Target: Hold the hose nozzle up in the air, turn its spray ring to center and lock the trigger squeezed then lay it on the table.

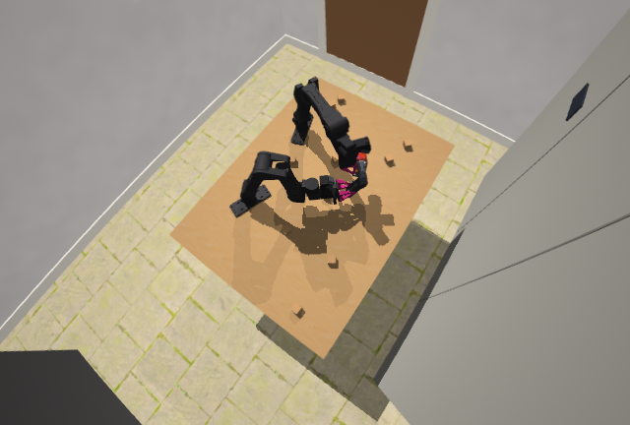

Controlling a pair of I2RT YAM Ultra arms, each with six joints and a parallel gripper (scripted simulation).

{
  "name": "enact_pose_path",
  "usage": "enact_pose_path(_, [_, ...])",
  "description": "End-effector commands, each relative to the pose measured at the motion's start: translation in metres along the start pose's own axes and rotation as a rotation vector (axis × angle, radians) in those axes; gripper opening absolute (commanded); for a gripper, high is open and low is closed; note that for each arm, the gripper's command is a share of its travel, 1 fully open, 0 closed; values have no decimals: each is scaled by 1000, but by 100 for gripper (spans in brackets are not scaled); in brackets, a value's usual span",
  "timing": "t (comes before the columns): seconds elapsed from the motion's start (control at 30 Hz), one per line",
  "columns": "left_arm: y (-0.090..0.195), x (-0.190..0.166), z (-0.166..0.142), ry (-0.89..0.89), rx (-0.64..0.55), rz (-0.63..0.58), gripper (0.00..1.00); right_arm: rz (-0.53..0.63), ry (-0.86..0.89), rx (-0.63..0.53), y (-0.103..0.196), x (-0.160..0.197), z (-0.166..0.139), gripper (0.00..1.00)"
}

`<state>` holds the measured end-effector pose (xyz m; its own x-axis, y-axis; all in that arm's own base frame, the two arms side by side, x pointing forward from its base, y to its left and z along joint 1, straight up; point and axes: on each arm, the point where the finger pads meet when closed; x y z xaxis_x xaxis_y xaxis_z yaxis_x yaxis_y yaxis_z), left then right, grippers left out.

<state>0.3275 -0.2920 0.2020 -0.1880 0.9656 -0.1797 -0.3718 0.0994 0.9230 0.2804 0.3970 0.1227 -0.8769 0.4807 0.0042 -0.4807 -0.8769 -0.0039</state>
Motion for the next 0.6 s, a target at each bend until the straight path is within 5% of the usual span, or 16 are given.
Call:
enact_pose_path(0.0, [19,-8,17,15,-59,-69,37,6,11,-102,3,0,34,36])
enact_pose_path(0.57, [2,-9,15,11,-43,-43,37,7,11,-102,3,0,34,36])
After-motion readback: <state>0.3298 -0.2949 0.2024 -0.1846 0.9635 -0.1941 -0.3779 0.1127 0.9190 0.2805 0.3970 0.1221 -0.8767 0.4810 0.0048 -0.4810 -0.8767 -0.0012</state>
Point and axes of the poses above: on each arm, the point where the finger pads meet when closed, its own y axis back along the fingers, its own x axis across the jaws, z = x × y, and after that the axes turned 4 degrees about -y, right-handed
